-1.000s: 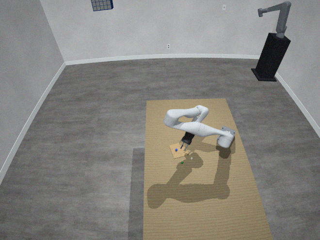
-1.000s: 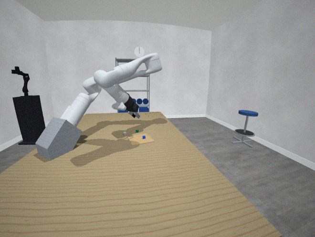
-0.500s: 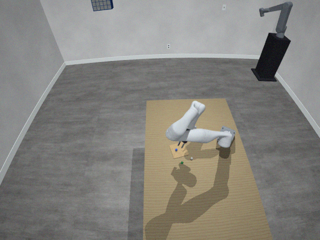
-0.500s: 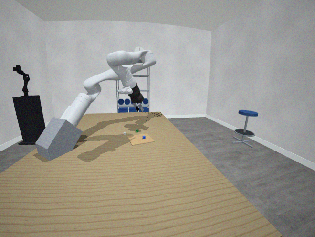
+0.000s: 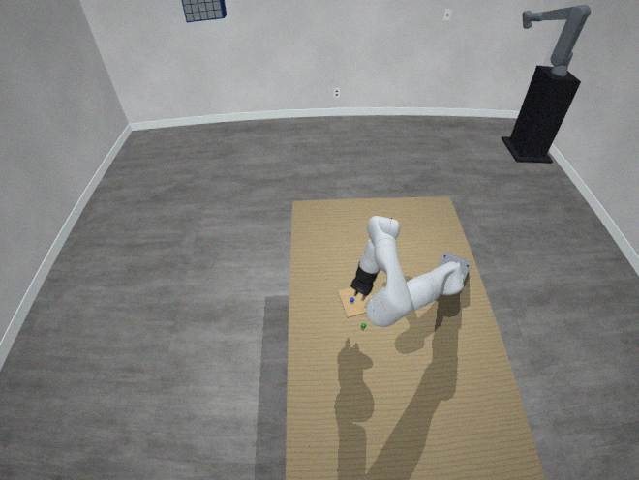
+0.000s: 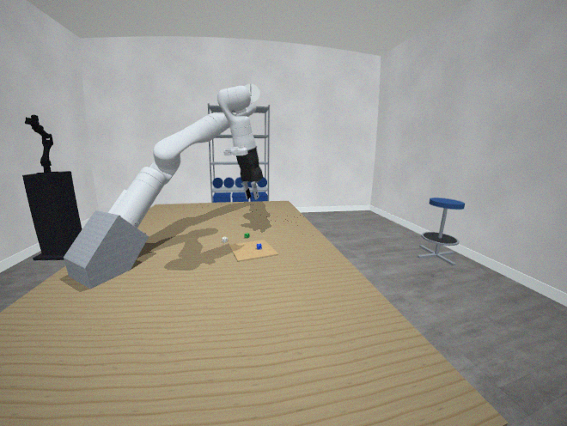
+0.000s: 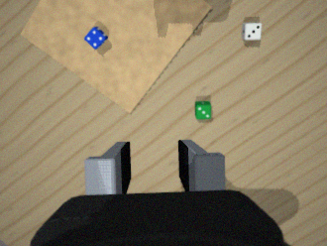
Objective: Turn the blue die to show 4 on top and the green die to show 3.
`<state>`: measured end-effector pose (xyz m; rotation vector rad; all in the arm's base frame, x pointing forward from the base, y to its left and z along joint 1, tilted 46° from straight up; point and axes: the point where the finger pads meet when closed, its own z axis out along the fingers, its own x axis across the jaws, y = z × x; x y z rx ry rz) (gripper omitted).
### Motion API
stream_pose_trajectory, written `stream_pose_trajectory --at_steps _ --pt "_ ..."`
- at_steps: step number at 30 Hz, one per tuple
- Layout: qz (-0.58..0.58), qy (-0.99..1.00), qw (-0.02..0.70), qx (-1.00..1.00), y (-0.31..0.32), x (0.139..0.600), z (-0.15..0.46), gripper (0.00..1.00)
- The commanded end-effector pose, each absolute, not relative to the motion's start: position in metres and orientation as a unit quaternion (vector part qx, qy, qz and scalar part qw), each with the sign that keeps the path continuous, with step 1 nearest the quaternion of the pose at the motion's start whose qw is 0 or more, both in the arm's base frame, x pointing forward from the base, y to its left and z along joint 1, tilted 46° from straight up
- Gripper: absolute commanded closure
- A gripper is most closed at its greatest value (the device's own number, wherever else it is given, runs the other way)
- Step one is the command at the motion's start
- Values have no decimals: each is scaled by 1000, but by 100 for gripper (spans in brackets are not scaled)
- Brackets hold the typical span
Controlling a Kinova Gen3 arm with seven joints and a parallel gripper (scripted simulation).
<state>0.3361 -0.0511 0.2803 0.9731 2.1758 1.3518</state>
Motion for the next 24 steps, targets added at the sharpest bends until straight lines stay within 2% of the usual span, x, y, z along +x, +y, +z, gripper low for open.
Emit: stream_pose_trajectory --at_steps 1,24 --pt "463 808 188 312 -13 343 301 36" --pt "374 847 129 354 19 344 278 36"
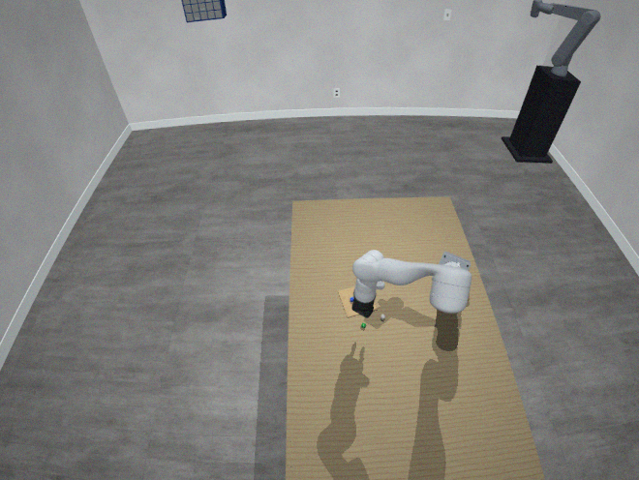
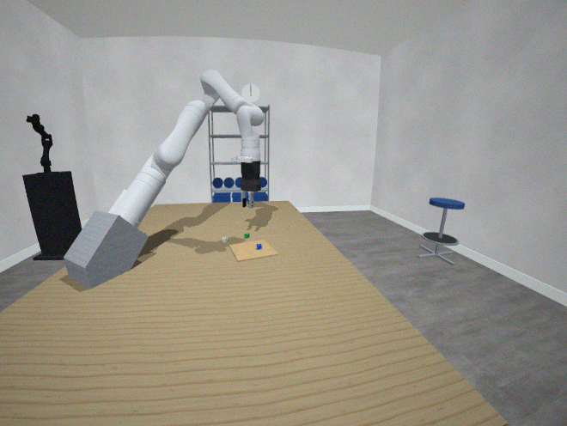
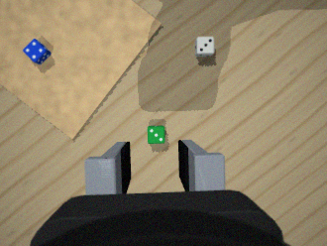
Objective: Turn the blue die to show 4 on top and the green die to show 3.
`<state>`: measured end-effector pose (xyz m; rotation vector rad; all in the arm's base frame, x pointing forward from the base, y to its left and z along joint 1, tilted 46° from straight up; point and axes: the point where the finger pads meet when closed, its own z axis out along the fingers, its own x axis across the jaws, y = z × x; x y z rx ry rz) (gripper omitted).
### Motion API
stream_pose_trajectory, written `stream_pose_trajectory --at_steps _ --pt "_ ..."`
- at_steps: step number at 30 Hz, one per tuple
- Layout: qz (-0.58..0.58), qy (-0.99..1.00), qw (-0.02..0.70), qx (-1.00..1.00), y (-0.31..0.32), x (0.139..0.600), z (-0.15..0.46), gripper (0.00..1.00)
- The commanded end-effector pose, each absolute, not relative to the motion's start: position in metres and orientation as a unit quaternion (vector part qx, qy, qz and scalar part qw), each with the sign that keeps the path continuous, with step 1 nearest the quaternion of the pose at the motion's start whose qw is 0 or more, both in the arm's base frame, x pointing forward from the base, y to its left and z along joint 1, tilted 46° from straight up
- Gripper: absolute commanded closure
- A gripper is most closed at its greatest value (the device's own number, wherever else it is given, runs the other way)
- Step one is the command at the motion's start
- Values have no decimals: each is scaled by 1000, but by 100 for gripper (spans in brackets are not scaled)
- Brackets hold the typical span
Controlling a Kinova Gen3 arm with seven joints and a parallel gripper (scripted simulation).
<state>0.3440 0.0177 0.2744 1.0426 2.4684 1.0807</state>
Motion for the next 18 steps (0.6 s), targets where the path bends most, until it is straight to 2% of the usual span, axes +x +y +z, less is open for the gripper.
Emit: stream_pose_trajectory --at_steps 1,7,8,18 --pt "374 847 129 354 19 344 278 36" --pt "372 848 128 355 20 344 278 36" --pt "372 848 128 355 20 344 278 0" --pt "372 848 128 355 20 344 278 0"
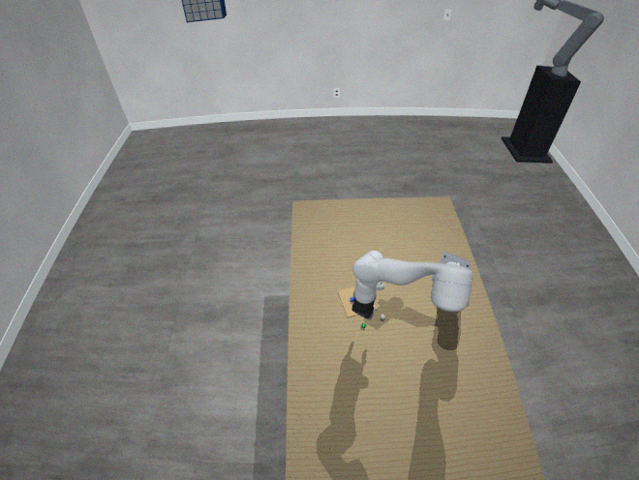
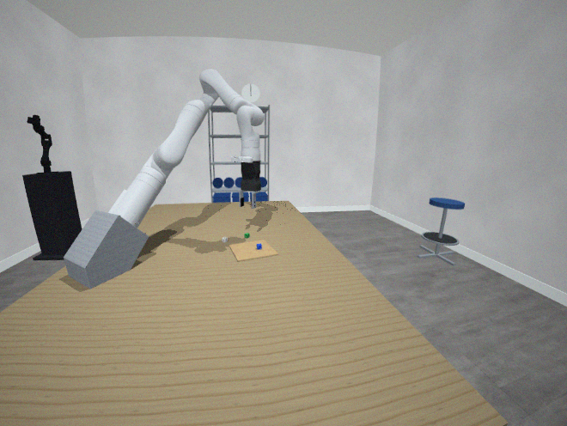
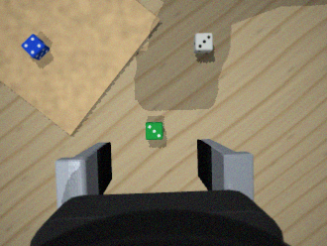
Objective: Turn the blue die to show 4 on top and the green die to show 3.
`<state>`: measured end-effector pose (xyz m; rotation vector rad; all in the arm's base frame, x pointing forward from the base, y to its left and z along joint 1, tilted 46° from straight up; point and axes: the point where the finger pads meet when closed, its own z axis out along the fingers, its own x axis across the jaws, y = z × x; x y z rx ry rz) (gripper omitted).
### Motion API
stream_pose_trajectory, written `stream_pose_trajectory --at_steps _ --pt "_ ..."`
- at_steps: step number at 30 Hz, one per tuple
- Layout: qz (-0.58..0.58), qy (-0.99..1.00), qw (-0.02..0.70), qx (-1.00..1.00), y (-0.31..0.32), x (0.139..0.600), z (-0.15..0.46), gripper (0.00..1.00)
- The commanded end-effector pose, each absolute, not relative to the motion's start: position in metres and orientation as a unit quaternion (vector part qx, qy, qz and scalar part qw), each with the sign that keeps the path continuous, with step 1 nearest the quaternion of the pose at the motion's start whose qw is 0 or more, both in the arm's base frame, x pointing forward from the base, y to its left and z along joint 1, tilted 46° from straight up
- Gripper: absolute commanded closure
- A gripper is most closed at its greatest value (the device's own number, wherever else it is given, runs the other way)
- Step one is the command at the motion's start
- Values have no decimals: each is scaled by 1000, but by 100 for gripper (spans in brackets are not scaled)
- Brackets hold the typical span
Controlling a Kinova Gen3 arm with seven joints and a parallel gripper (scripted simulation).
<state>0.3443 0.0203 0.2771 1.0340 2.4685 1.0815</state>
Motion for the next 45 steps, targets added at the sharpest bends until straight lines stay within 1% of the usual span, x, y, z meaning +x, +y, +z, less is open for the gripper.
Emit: stream_pose_trajectory --at_steps 1,21,34,45 --pt "372 848 128 355 20 344 278 0" --pt "367 863 144 316 21 346 274 0" --pt "354 889 179 229 22 349 267 0" --pt "326 913 228 96 25 353 259 0"
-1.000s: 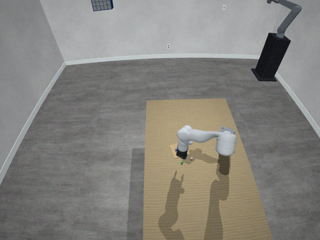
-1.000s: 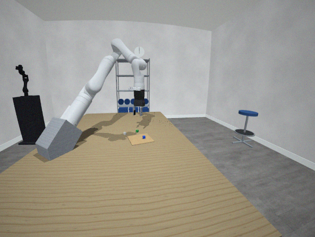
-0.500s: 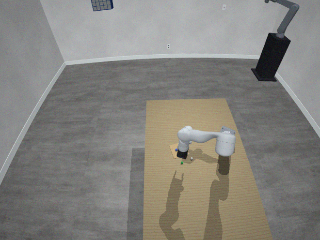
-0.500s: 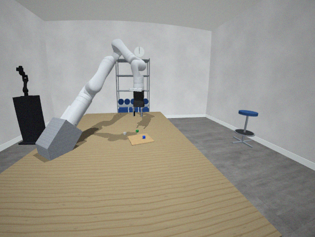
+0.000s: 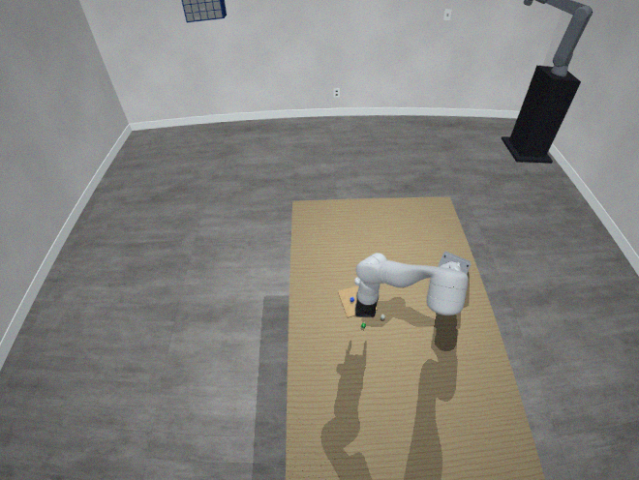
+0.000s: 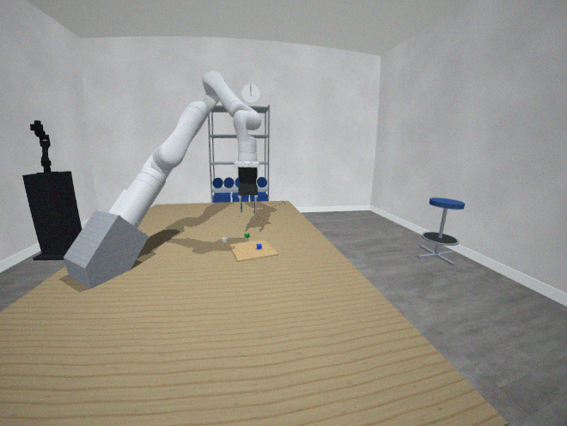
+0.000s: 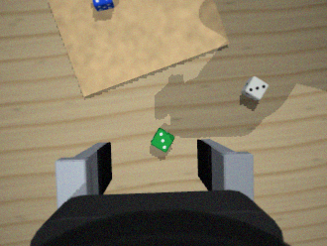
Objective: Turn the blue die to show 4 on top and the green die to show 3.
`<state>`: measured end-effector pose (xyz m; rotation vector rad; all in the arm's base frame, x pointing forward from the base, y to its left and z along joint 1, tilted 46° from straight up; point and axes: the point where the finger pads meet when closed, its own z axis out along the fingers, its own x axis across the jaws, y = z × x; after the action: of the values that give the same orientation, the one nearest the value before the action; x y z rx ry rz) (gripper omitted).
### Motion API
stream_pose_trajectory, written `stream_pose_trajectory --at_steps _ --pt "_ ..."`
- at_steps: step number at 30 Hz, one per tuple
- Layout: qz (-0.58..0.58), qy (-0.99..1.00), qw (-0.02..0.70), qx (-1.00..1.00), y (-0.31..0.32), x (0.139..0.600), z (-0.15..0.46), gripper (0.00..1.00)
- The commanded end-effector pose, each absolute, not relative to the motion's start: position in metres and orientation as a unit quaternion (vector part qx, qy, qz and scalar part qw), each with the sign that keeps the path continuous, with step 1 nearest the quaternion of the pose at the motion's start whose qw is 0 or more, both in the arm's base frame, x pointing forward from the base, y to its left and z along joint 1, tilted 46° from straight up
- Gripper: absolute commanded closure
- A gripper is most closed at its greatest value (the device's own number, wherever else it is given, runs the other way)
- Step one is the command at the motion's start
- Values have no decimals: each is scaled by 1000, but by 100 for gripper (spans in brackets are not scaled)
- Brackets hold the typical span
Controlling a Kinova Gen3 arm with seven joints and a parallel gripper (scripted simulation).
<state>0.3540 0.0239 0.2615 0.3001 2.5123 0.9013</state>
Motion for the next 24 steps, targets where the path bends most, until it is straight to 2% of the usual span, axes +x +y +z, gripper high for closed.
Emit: stream_pose_trajectory --at_steps 1,24 --pt "322 914 233 82 26 354 258 0" --pt "243 901 313 -174 35 360 245 0"
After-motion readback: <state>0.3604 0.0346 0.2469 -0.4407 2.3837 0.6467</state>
